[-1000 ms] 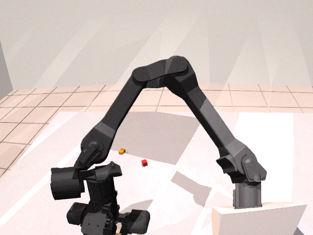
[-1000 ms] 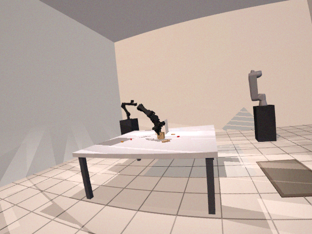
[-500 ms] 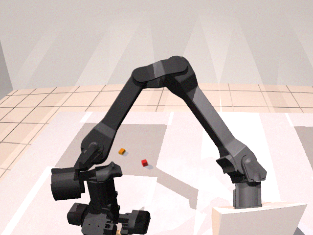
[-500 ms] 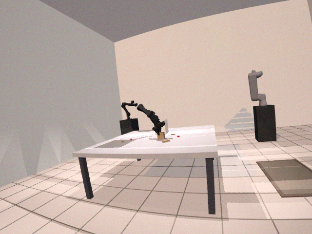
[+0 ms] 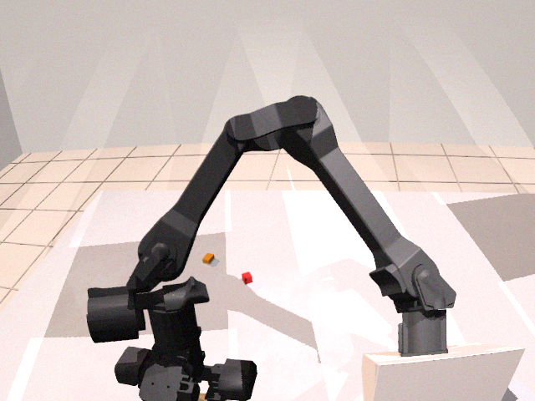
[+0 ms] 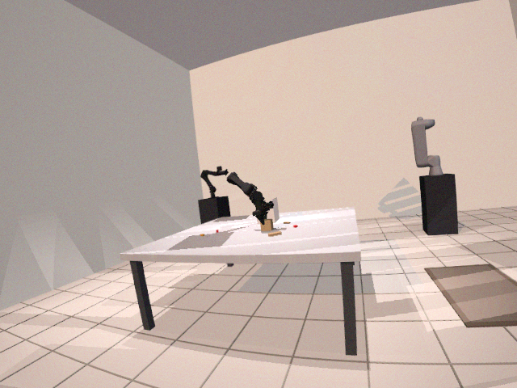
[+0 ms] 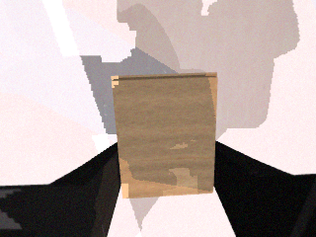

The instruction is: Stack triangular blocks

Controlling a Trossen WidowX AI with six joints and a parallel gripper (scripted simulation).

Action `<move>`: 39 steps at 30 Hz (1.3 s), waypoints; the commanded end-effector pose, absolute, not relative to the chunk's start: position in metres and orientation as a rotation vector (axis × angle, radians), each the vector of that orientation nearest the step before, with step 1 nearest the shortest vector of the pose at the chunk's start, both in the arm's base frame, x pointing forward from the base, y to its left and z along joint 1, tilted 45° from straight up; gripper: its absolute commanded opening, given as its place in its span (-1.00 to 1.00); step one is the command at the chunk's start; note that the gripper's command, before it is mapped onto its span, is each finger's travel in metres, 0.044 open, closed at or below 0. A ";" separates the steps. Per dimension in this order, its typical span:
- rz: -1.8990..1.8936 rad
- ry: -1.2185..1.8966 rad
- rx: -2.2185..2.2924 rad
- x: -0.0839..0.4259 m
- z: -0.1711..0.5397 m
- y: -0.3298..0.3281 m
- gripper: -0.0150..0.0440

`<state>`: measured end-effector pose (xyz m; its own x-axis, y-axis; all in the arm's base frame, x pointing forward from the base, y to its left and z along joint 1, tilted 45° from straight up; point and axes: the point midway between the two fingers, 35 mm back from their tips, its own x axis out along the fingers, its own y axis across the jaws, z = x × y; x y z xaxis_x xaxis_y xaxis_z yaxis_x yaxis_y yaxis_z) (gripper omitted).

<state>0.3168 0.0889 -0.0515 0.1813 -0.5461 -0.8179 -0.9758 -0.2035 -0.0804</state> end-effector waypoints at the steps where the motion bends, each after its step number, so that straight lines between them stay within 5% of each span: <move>1: 0.885 1.430 -1.844 0.317 -0.052 0.088 -0.49; 12: 0.882 1.428 -1.845 0.317 -0.052 0.088 -0.49; 29: 0.884 1.431 -1.838 0.317 -0.052 0.089 1.00; 39: 0.886 1.431 -1.837 0.316 -0.043 0.096 1.00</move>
<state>0.3158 0.0884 -0.0513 0.1771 -0.5490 -0.8169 -0.9762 -0.2034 -0.0749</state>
